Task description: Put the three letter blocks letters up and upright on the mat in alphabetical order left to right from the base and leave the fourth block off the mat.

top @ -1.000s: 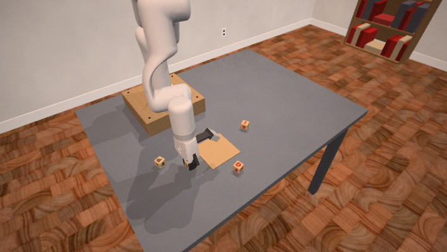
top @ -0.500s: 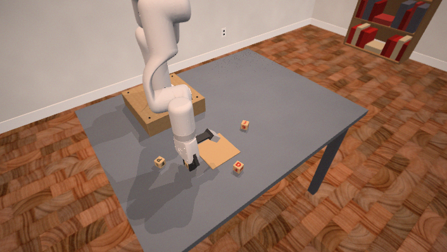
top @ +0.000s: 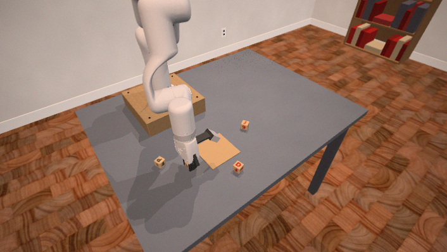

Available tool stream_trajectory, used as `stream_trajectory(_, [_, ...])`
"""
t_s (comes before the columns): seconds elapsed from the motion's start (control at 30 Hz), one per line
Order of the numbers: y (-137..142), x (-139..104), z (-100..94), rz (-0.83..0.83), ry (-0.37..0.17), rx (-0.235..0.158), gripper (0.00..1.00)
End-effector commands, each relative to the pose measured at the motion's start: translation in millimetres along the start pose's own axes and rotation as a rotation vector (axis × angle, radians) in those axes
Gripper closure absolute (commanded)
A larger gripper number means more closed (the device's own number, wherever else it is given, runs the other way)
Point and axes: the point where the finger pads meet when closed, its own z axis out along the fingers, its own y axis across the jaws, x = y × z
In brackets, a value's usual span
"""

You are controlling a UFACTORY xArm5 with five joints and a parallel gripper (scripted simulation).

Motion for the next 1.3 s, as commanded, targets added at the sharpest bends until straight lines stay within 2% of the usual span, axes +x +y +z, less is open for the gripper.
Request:
stream_trajectory(0.0, [1.3,-0.3,-1.0,0.000,-0.001,-0.003,0.73])
stream_trajectory(0.7, [1.3,-0.3,-1.0,0.000,-0.001,-0.003,0.73])
stream_trajectory(0.73, [1.3,-0.3,-1.0,0.000,-0.001,-0.003,0.69])
stream_trajectory(0.8, [1.3,-0.3,-1.0,0.000,-0.001,-0.003,0.69])
stream_trajectory(0.83, [1.3,-0.3,-1.0,0.000,-0.001,-0.003,0.65])
stream_trajectory(0.9, [1.3,-0.3,-1.0,0.000,-0.001,-0.003,0.65])
stream_trajectory(0.93, [1.3,-0.3,-1.0,0.000,-0.001,-0.003,0.61])
stream_trajectory(1.07, [1.3,-0.3,-1.0,0.000,-0.001,-0.003,0.61])
stream_trajectory(1.1, [1.3,-0.3,-1.0,0.000,-0.001,-0.003,0.57])
stream_trajectory(1.27, [1.3,-0.3,-1.0,0.000,-0.001,-0.003,0.53])
